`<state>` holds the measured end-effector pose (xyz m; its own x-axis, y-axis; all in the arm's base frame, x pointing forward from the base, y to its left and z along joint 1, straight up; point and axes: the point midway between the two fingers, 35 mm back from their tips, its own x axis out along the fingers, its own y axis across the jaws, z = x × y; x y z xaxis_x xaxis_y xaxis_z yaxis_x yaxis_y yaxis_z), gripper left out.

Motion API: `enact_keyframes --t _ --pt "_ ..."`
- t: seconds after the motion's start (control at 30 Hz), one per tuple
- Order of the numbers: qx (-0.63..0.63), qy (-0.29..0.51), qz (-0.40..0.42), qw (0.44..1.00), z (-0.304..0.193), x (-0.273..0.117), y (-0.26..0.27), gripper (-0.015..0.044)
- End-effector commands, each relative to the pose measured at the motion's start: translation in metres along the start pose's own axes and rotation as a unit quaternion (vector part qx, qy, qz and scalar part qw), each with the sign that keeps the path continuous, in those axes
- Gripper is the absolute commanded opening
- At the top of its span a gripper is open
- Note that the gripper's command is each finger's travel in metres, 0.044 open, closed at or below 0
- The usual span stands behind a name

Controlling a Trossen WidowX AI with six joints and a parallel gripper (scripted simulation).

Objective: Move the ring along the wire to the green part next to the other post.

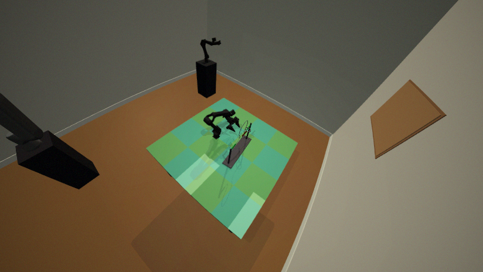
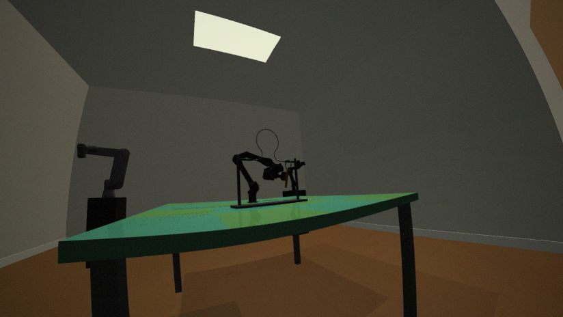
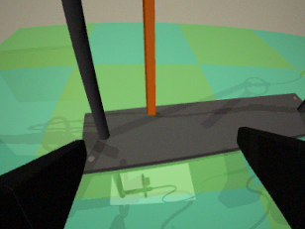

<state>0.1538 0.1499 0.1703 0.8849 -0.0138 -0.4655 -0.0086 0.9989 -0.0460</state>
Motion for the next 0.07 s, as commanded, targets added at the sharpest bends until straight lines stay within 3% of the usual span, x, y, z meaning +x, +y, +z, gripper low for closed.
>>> enact_keyframes --t 0.0,0.03 --pt "0.003 -0.002 -0.001 1.0 0.0013 -0.0004 0.0 0.044" --pt "0.003 -0.002 -0.001 1.0 0.0013 -0.0004 0.0 0.044"
